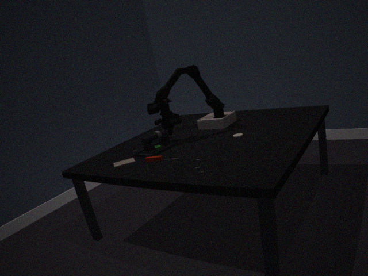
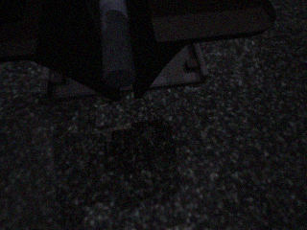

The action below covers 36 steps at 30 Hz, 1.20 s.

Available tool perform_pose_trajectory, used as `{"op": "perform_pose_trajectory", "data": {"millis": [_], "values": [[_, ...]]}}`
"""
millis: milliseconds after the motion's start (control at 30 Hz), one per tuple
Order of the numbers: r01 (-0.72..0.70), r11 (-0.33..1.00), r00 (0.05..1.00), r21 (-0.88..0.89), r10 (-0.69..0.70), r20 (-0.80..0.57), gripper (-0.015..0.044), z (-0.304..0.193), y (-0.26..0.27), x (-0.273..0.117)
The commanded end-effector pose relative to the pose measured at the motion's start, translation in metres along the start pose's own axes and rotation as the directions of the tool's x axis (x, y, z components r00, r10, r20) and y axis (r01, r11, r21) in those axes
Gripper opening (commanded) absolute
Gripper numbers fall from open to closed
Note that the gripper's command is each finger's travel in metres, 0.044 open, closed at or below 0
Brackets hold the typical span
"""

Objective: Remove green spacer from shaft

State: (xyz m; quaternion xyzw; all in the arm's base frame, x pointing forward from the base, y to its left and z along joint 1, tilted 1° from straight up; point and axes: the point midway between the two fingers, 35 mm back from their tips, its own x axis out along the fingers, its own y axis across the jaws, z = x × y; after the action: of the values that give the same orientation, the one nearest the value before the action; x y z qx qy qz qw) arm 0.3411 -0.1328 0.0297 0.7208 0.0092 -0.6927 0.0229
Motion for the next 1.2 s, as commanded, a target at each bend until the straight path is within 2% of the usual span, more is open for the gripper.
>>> {"op": "perform_pose_trajectory", "data": {"millis": [0, 1167], "values": [[0.004, 1.000, 1.000, 0.000, -0.004, -0.004, 0.0000, -0.004, 0.000, 0.000], [0.004, 1.000, 1.000, 0.000, -0.004, -0.005, 0.0000, -0.017, 0.000, 0.000]]}}
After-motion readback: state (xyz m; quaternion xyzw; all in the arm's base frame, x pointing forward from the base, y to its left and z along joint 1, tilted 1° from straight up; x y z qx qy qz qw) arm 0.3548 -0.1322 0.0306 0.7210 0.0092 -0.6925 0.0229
